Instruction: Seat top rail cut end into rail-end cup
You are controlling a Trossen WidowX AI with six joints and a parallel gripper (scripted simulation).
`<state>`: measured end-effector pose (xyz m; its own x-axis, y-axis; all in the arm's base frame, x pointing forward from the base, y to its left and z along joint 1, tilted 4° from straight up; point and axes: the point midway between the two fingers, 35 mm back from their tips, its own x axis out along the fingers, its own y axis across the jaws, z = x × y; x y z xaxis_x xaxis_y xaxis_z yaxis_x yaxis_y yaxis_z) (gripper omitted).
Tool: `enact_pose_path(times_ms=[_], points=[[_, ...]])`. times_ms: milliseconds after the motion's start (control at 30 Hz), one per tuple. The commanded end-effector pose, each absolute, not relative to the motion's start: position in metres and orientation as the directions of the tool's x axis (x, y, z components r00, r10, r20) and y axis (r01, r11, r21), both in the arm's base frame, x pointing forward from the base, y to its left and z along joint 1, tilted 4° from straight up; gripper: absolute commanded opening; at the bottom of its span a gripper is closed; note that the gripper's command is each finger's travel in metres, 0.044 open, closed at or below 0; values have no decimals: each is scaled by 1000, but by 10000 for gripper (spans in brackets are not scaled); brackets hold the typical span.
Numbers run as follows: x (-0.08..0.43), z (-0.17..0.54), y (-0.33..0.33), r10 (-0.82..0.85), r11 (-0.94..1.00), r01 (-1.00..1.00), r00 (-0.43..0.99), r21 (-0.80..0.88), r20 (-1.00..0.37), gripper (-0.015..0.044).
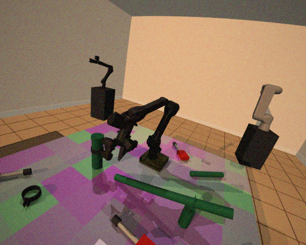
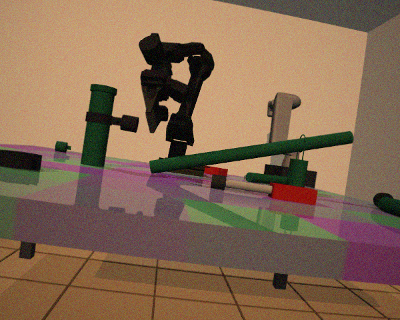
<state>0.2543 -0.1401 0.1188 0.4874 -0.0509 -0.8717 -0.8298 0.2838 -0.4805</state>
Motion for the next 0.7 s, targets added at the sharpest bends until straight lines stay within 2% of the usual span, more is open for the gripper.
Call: enact_pose_path(times_ms=[0, 167, 333, 400, 667], points=[[262, 136, -125, -44, 456, -763, 496, -459, -867, 440], [268, 163, -95, -25, 755, -559, 498, -343, -867, 440], [268, 190, -64, -5, 945, -280, 502, -169, -865, 440], [266, 199, -52, 2, 982, -165, 504, -94, -863, 440], [260, 218, -31, 17, 996, 66, 509, 59, -860, 440]])
